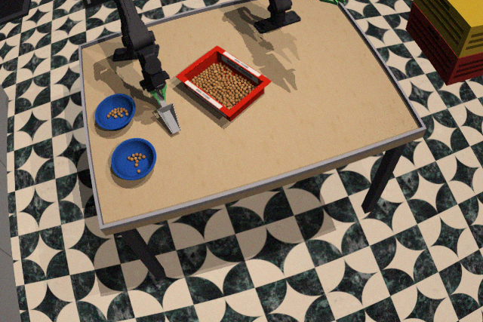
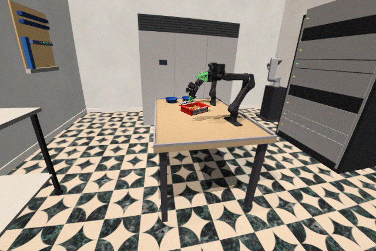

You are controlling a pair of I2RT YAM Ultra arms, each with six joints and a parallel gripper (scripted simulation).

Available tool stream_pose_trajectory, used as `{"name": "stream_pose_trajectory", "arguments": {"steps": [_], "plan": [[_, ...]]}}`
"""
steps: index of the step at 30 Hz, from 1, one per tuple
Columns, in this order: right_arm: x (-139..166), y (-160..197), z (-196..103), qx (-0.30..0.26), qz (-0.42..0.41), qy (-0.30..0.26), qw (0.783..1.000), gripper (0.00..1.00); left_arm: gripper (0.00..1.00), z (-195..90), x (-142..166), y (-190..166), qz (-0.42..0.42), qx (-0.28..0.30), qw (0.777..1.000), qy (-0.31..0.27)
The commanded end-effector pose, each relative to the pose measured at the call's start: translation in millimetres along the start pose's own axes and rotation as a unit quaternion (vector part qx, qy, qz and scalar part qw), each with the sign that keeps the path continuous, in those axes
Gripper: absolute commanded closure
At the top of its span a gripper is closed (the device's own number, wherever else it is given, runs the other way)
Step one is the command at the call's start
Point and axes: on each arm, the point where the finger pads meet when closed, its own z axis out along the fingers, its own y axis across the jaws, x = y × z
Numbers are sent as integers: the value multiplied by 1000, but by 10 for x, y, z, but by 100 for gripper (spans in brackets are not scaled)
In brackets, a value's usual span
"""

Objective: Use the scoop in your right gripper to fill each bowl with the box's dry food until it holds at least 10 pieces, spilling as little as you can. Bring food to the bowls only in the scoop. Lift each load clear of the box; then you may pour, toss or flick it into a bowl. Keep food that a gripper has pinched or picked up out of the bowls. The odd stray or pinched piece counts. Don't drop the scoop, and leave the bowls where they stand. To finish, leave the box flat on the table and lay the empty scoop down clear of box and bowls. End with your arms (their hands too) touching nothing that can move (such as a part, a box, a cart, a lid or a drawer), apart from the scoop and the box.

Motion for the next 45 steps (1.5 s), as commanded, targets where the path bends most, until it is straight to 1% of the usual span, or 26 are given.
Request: {"name": "stream_pose_trajectory", "arguments": {"steps": [1,2,3,4,6,8,9,11,12,13,17,18,19,20,21,24,25,40,42,43,45], "plan": [[-122,-4,47,-2,-2,-20,1000,100,74,-75,-250,63,-2,-10,1000,-28],[-35,-4,56,-2,-2,-15,1000,100,74,-75,-250,63,-2,-10,1000,-28],[-110,-4,27,-2,-2,-24,1000,100,74,-75,-250,63,-2,-10,1000,-28],[-93,-2,73,-3,-2,-18,1000,100,74,-75,-250,63,-2,-10,1000,-28],[-105,-1,37,-3,-2,-27,1000,100,74,-75,-250,63,-2,-10,1000,-28],[-45,-2,107,-3,-2,-17,1000,100,74,-75,-250,63,-2,-10,1000,-28],[-157,-5,11,-2,-2,-34,999,100,74,-75,-250,63,-2,-10,1000,-28],[-157,-5,11,-2,-2,-34,999,100,74,-75,-250,63,-2,-10,1000,-28],[-25,2,109,-2,-2,-18,1000,100,74,-75,-250,63,-2,-10,1000,-28],[37,-3,181,-4,-1,-4,1000,100,74,-75,-250,63,-2,-10,1000,-28],[-122,-10,89,-3,-1,-34,999,100,74,-75,-250,63,-2,-10,1000,-28],[-48,-12,192,-3,0,-17,1000,100,74,-75,-250,63,-2,-10,1000,-28],[34,-13,181,-3,0,-15,1000,100,74,-75,-250,63,-2,-10,1000,-28],[-57,-16,144,-3,0,-25,1000,100,74,-75,-250,63,-2,-10,1000,-28],[-212,-20,17,-2,0,-49,999,100,74,-75,-250,63,-2,-10,1000,-28],[-235,-23,23,-2,1,-49,999,100,74,-75,-250,63,-2,-10,1000,-28],[-238,-23,19,-1,1,-50,999,68,74,-75,-250,63,-2,-10,1000,-28],[-238,-23,19,-1,1,-50,999,68,74,-75,-250,63,-2,-10,1000,-28],[-165,-22,-31,-2,1,-35,999,68,74,-75,-250,63,-2,-10,1000,-28],[-206,-23,-27,-1,1,-44,999,68,74,-75,-250,63,-2,-10,1000,-28],[-206,-23,-27,-1,1,-44,999,68,74,-75,-250,63,-2,-10,1000,-28]]}}
